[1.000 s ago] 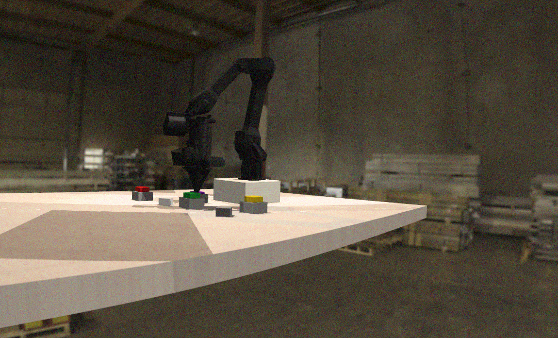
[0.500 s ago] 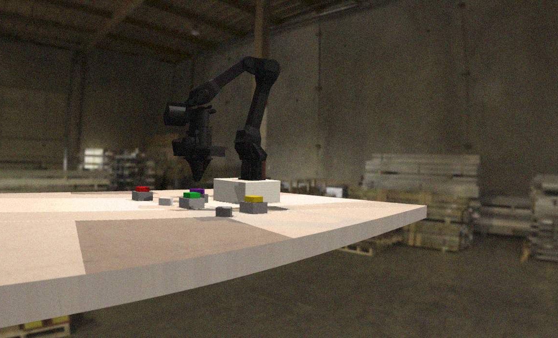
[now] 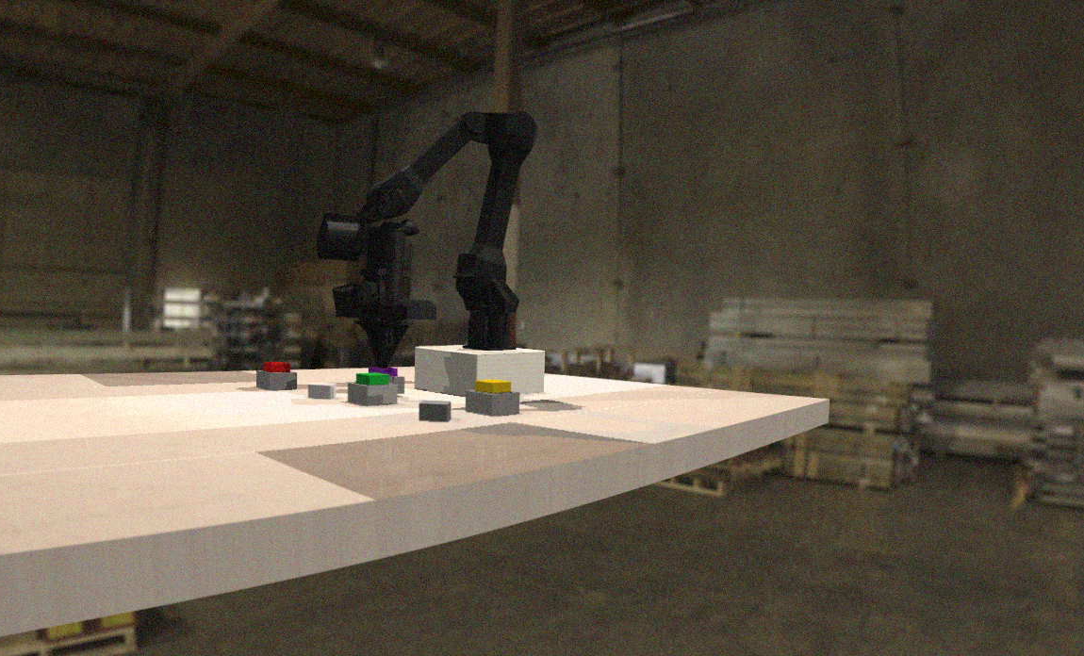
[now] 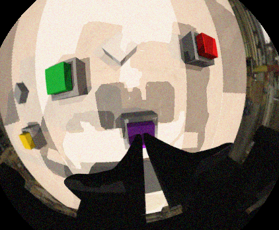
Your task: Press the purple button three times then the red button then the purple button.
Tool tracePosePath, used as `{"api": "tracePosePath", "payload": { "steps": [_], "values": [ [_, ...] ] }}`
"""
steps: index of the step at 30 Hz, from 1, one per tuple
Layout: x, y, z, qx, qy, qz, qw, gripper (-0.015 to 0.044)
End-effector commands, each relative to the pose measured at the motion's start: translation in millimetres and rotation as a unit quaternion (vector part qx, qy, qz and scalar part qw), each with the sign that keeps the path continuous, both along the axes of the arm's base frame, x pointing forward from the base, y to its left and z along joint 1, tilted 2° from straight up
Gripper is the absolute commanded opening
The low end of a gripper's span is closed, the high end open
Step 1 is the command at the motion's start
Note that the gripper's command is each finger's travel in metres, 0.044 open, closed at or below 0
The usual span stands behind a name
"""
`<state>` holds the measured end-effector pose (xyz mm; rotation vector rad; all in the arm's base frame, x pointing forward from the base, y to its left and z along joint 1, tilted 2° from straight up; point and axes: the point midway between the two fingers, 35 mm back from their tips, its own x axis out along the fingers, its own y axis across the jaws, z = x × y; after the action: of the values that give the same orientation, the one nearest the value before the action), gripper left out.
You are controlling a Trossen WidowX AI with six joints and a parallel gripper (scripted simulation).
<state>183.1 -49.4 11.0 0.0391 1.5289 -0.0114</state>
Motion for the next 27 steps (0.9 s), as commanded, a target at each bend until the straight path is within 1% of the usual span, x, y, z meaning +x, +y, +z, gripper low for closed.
{"api": "tracePosePath", "payload": {
  "steps": [1,20,21,24,27],
  "values": [
    [-1,0,-6,-0.001,0.002,-0.002,1.000,0.0020],
    [-1,0,-7,-0.001,0.002,-0.002,1.000,0.0020],
    [0,0,-4,0.000,0.000,0.000,1.000,0.0020],
    [-2,0,24,-0.001,0.002,-0.002,1.000,0.0020],
    [-3,0,27,-0.001,0.002,-0.002,1.000,0.0020]
  ]
}}
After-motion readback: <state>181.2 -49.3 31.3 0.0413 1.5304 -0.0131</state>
